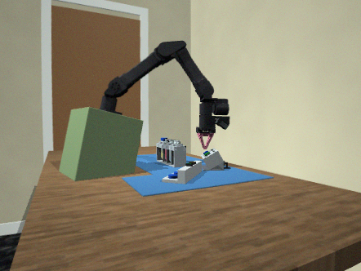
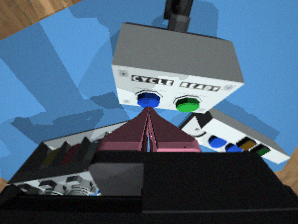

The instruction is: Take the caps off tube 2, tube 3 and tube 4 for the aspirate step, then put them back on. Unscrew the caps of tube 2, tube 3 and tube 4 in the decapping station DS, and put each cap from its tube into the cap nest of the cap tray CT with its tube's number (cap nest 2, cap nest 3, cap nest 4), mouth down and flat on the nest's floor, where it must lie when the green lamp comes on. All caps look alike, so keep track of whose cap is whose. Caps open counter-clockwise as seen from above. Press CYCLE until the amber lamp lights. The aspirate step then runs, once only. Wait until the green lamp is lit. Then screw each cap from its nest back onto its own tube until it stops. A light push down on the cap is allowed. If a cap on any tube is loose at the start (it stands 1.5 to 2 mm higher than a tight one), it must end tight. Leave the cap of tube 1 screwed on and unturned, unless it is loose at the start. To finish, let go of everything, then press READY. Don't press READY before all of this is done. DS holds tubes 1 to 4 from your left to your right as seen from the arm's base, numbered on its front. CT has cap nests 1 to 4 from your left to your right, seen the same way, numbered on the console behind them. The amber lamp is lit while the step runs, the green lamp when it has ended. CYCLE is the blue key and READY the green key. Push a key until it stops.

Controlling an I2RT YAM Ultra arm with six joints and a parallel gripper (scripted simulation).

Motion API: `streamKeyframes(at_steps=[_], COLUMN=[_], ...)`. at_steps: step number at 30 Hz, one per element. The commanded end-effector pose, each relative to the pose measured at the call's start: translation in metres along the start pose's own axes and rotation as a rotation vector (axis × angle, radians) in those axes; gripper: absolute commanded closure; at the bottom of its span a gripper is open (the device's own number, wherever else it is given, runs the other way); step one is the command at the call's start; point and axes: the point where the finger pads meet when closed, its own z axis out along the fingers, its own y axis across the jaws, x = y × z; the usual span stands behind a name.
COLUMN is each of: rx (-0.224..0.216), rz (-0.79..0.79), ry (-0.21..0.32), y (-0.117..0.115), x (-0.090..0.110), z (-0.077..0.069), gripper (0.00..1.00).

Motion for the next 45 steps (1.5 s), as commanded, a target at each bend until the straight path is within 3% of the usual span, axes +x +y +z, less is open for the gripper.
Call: streamKeyframes(at_steps=[1, 32, 45], rx=[0.001, 0.001, 0.001], rz=[-0.002, -0.002, -0.002], ry=[-0.031, -0.031, -0.031], y=[0.0001, 0.0007, 0.0007], x=[-0.0083, -0.0109, -0.0112], z=[-0.0065, -0.0061, 0.0012], gripper=[1.00, 1.00, 1.00])
